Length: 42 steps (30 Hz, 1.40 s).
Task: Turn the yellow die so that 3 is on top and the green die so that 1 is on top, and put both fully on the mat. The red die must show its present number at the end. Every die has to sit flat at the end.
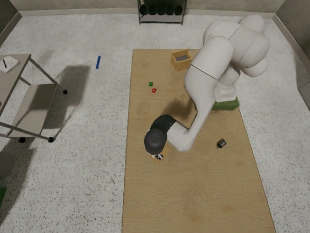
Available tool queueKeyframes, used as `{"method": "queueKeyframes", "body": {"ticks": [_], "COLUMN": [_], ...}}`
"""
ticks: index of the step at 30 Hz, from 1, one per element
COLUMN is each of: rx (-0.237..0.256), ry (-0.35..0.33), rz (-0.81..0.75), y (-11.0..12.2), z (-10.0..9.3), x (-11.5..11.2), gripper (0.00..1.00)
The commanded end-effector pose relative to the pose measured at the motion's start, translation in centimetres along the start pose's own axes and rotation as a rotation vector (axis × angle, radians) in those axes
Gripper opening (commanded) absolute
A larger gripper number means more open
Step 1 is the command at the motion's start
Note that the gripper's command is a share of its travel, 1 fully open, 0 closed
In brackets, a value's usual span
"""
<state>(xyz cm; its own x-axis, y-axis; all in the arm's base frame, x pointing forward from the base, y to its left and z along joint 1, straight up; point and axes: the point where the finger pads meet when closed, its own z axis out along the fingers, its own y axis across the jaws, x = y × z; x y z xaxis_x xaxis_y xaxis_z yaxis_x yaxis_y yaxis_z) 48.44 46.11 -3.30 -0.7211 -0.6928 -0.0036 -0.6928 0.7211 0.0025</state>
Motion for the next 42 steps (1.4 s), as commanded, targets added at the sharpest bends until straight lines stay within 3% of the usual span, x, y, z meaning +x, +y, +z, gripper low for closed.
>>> {"method": "queueKeyframes", "body": {"ticks": [1, 3, 14, 23, 24, 42], "rx": [-0.002, -0.002, -0.002, -0.002, -0.002, -0.002], "ry": [0.003, 0.003, 0.003, 0.003, 0.003, 0.003], "rz": [0.004, 0.004, 0.004, 0.004, 0.004, 0.004], "y": [0.1, 0.1, 0.1, 0.1, 0.1, 0.1], "z": [-1.5, -1.5, -7.0, -7.8, -7.8, -7.8], "x": [0.1, 0.1, 0.1, 0.1, 0.1, 0.1], "gripper": [0.32, 0.32, 0.32, 0.32, 1.00, 1.00]}}
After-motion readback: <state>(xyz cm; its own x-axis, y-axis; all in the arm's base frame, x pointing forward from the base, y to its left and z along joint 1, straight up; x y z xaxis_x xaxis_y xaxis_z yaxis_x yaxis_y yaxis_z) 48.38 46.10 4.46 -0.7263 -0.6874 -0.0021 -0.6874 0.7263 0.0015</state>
